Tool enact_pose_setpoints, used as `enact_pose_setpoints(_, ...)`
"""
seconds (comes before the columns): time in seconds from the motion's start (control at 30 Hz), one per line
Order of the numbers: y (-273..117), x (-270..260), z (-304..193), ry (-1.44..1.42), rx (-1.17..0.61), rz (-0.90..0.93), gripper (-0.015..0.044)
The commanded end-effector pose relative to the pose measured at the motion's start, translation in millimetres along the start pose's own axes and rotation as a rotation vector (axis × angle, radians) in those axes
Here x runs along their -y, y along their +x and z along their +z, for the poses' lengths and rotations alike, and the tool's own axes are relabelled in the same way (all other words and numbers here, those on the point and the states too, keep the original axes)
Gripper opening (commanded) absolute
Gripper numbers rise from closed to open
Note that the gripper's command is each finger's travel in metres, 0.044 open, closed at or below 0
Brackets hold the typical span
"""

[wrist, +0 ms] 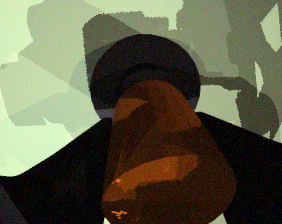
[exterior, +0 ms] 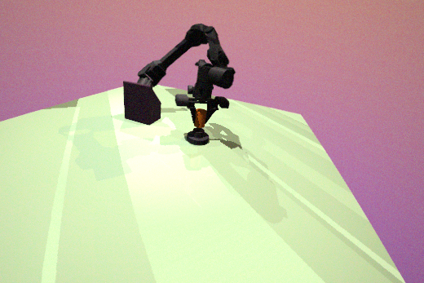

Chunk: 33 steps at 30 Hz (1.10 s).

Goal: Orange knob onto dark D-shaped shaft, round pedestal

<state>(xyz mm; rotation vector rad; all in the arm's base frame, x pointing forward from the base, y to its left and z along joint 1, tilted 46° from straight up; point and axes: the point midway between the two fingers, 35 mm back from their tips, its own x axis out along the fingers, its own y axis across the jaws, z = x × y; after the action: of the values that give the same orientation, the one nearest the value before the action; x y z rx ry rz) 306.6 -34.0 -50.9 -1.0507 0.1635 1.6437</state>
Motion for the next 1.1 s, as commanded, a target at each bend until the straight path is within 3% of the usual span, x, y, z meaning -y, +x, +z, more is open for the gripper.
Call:
enact_pose_setpoints(0.0,-3.1,2.1,-1.9,-0.015,-0.005,-0.004,0.0)
enact_pose_setpoints(0.23,-1.3,2.4,-3.2,-0.216,-0.005,-0.003,0.0)
enact_pose_setpoints(1.07,1.4,0.5,-0.4,-0.215,-0.005,-0.003,0.0)
